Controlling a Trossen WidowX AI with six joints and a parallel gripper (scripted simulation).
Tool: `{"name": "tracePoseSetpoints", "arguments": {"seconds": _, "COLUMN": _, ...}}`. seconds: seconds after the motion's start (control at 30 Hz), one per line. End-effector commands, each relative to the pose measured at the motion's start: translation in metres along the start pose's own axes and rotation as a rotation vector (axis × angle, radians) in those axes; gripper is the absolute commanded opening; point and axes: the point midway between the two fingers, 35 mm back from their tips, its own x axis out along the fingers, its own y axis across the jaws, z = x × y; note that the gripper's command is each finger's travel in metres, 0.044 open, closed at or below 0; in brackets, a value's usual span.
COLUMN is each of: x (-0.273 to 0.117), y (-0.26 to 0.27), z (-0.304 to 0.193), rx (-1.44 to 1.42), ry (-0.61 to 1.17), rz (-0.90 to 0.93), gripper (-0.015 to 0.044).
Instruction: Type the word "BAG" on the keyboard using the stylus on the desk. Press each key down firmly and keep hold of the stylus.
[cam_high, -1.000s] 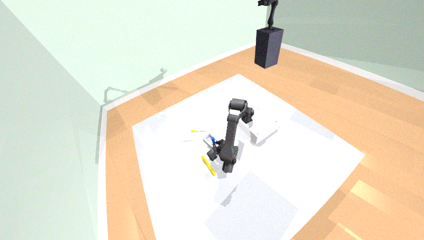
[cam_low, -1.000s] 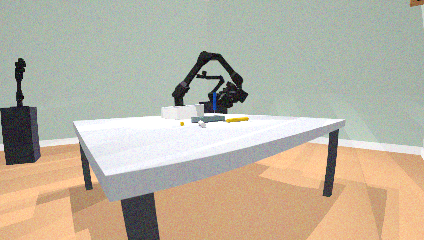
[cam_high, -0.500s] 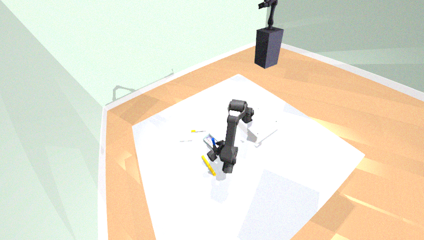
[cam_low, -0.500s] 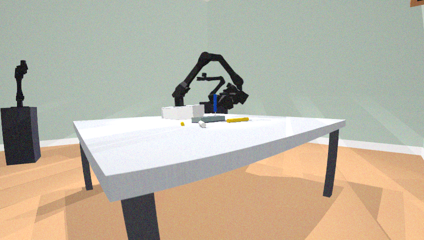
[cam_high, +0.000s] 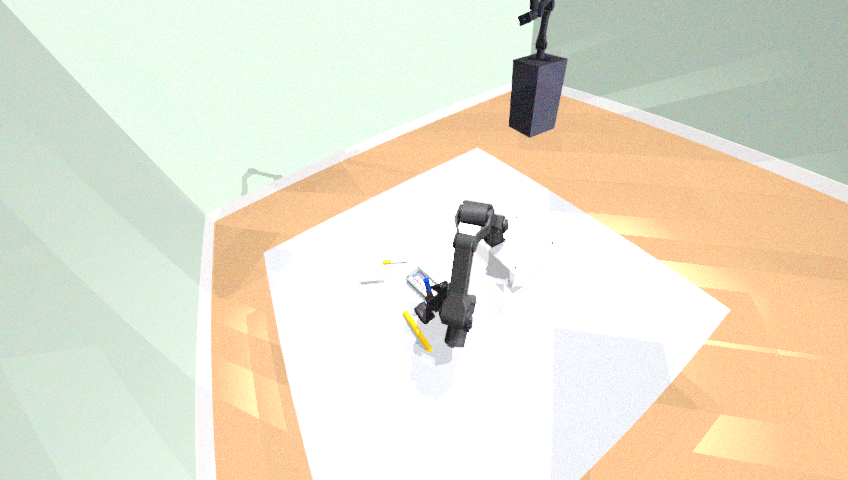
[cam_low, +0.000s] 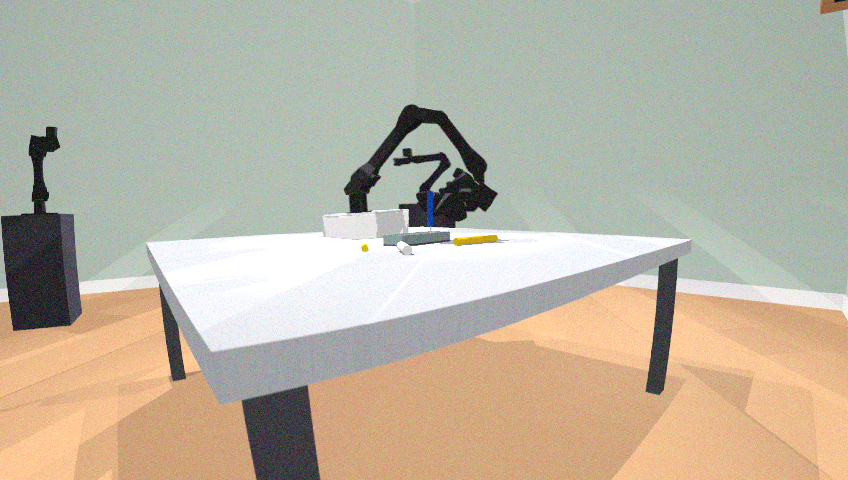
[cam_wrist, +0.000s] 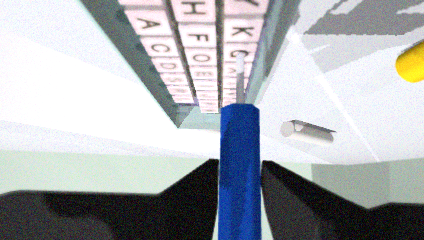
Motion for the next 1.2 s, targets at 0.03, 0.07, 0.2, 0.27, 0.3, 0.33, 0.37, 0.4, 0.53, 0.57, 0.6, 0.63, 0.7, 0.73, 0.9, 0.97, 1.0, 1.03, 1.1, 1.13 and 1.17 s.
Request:
{"name": "tracePoseSetpoints", "arguments": {"seconds": 0.03, "x": 0.002, "y": 0.000, "z": 0.002, "rx": -0.006, "ry": 0.005, "rz": -0.002, "gripper": 0.0081}}
{"name": "tracePoseSetpoints", "arguments": {"seconds": 0.07, "x": 0.002, "y": 0.000, "z": 0.002, "rx": -0.006, "ry": 0.005, "rz": -0.002, "gripper": 0.0081}}
{"name": "tracePoseSetpoints", "arguments": {"seconds": 0.2, "x": 0.003, "y": 0.000, "z": 0.004, "rx": -0.006, "ry": 0.005, "rz": -0.002, "gripper": 0.0081}}
{"name": "tracePoseSetpoints", "arguments": {"seconds": 0.27, "x": 0.003, "y": 0.000, "z": 0.003, "rx": -0.006, "ry": 0.005, "rz": -0.002, "gripper": 0.0081}}
{"name": "tracePoseSetpoints", "arguments": {"seconds": 0.3, "x": 0.002, "y": 0.000, "z": 0.003, "rx": -0.006, "ry": 0.005, "rz": -0.002, "gripper": 0.0081}}
{"name": "tracePoseSetpoints", "arguments": {"seconds": 0.33, "x": 0.002, "y": 0.000, "z": 0.003, "rx": -0.006, "ry": 0.005, "rz": -0.002, "gripper": 0.0081}}
{"name": "tracePoseSetpoints", "arguments": {"seconds": 0.37, "x": 0.002, "y": 0.000, "z": 0.003, "rx": -0.006, "ry": 0.005, "rz": -0.002, "gripper": 0.0081}}
{"name": "tracePoseSetpoints", "arguments": {"seconds": 0.4, "x": 0.002, "y": 0.000, "z": 0.003, "rx": -0.006, "ry": 0.005, "rz": -0.002, "gripper": 0.0081}}
{"name": "tracePoseSetpoints", "arguments": {"seconds": 0.53, "x": 0.002, "y": 0.000, "z": 0.002, "rx": -0.006, "ry": 0.005, "rz": -0.002, "gripper": 0.0081}}
{"name": "tracePoseSetpoints", "arguments": {"seconds": 0.57, "x": 0.001, "y": 0.000, "z": 0.000, "rx": -0.006, "ry": 0.005, "rz": -0.003, "gripper": 0.0081}}
{"name": "tracePoseSetpoints", "arguments": {"seconds": 0.6, "x": -0.001, "y": -0.001, "z": -0.002, "rx": -0.006, "ry": 0.005, "rz": -0.003, "gripper": 0.0081}}
{"name": "tracePoseSetpoints", "arguments": {"seconds": 0.63, "x": -0.003, "y": -0.001, "z": -0.006, "rx": -0.006, "ry": 0.005, "rz": -0.003, "gripper": 0.0081}}
{"name": "tracePoseSetpoints", "arguments": {"seconds": 0.7, "x": -0.008, "y": -0.001, "z": -0.015, "rx": -0.006, "ry": 0.005, "rz": -0.003, "gripper": 0.0081}}
{"name": "tracePoseSetpoints", "arguments": {"seconds": 0.73, "x": -0.011, "y": -0.001, "z": -0.020, "rx": -0.006, "ry": 0.005, "rz": -0.003, "gripper": 0.0081}}
{"name": "tracePoseSetpoints", "arguments": {"seconds": 0.9, "x": -0.018, "y": -0.001, "z": -0.031, "rx": -0.006, "ry": 0.005, "rz": -0.003, "gripper": 0.0081}}
{"name": "tracePoseSetpoints", "arguments": {"seconds": 0.97, "x": -0.015, "y": 0.000, "z": -0.027, "rx": -0.009, "ry": 0.005, "rz": 0.001, "gripper": 0.0085}}
{"name": "tracePoseSetpoints", "arguments": {"seconds": 1.0, "x": -0.015, "y": 0.000, "z": -0.027, "rx": -0.009, "ry": 0.005, "rz": 0.001, "gripper": 0.0081}}
{"name": "tracePoseSetpoints", "arguments": {"seconds": 1.03, "x": -0.015, "y": 0.000, "z": -0.027, "rx": -0.009, "ry": 0.005, "rz": 0.001, "gripper": 0.0081}}
{"name": "tracePoseSetpoints", "arguments": {"seconds": 1.1, "x": -0.015, "y": 0.000, "z": -0.027, "rx": -0.009, "ry": 0.005, "rz": 0.001, "gripper": 0.0081}}
{"name": "tracePoseSetpoints", "arguments": {"seconds": 1.13, "x": -0.015, "y": 0.000, "z": -0.027, "rx": -0.009, "ry": 0.005, "rz": 0.001, "gripper": 0.0081}}
{"name": "tracePoseSetpoints", "arguments": {"seconds": 1.17, "x": -0.015, "y": 0.000, "z": -0.027, "rx": -0.009, "ry": 0.005, "rz": 0.001, "gripper": 0.0081}}
